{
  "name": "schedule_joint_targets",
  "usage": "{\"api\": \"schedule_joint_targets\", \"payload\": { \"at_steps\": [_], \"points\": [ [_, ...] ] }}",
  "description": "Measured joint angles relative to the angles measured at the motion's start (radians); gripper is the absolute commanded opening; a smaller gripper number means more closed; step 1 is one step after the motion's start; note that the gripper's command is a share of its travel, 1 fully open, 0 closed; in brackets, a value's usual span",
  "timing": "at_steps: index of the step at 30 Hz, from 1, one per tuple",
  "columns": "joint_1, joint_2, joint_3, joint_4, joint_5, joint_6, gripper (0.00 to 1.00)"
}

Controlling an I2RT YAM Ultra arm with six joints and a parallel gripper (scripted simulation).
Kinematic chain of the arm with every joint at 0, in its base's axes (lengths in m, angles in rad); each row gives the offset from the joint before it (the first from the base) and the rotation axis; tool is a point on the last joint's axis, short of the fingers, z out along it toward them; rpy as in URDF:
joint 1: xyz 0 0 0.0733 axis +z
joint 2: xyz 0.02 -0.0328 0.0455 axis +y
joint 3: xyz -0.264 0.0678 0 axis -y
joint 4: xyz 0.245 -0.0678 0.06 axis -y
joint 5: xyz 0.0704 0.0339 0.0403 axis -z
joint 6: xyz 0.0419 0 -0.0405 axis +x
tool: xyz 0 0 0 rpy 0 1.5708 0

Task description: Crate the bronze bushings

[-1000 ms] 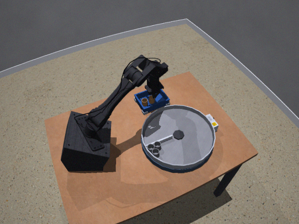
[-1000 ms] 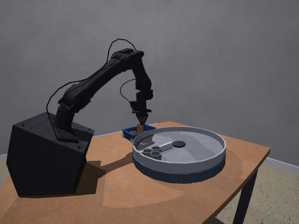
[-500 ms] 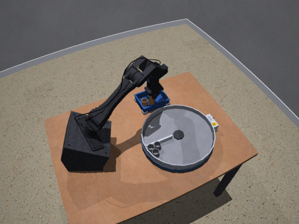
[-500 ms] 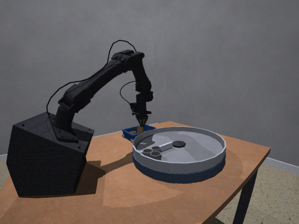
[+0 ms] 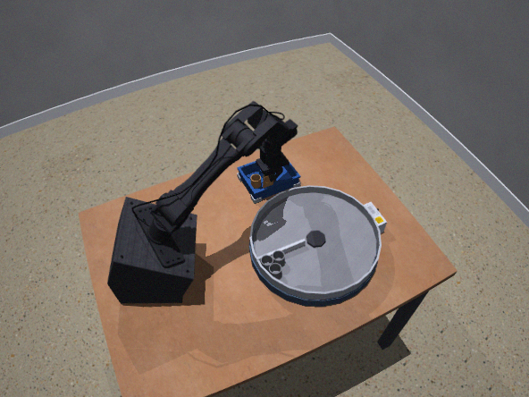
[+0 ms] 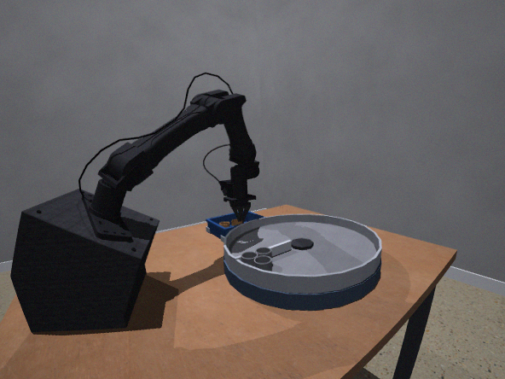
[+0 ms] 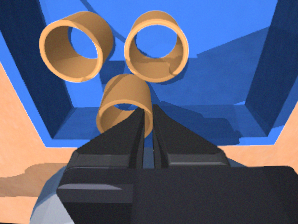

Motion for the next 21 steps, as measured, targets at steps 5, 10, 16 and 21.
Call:
{"api": "schedule_joint_targets", "payload": {
  "at_steps": [5, 10, 16, 21],
  "points": [
    [-0.001, 0.005, 0.0, 0.016, -0.001, -0.004, 0.0],
    [-0.004, 0.01, 0.001, 0.023, -0.002, -0.007, 0.0],
    [-0.004, 0.011, 0.0, 0.026, -0.003, -0.009, 0.0],
    [-0.004, 0.011, 0.0, 0.026, -0.003, -0.009, 0.0]
  ]
}}
